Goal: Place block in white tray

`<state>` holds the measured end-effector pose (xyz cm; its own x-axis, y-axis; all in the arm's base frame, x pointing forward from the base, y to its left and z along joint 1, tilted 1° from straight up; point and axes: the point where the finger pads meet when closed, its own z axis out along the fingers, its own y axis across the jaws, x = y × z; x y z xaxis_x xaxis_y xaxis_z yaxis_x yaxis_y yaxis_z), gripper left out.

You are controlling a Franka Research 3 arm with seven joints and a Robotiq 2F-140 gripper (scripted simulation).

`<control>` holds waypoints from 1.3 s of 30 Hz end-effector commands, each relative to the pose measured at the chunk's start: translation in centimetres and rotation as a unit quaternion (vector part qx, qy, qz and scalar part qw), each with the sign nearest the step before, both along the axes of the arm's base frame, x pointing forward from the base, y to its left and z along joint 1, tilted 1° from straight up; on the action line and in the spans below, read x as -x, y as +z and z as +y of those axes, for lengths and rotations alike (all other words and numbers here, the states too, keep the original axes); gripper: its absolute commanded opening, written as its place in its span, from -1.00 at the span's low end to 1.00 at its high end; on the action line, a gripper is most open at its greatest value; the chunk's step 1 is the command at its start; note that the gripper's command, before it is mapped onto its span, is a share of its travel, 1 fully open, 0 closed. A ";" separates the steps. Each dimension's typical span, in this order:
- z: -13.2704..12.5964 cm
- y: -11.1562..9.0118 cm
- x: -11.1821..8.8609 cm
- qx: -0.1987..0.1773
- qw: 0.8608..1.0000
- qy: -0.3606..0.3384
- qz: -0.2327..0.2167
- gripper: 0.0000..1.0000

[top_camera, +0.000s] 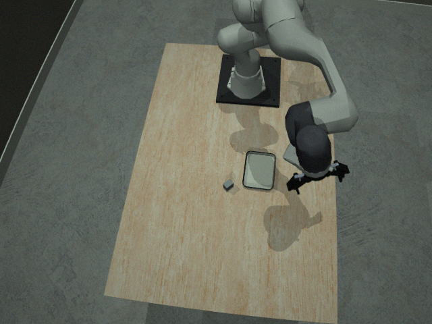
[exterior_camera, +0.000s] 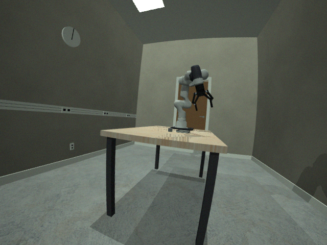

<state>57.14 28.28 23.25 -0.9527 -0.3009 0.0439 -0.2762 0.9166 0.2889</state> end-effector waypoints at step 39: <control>-26.4 -12.2 2.7 0.133 0.900 -0.416 0.008 -0.16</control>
<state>53.14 3.54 11.33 -0.9357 0.3322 0.1191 0.3411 0.9379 0.0638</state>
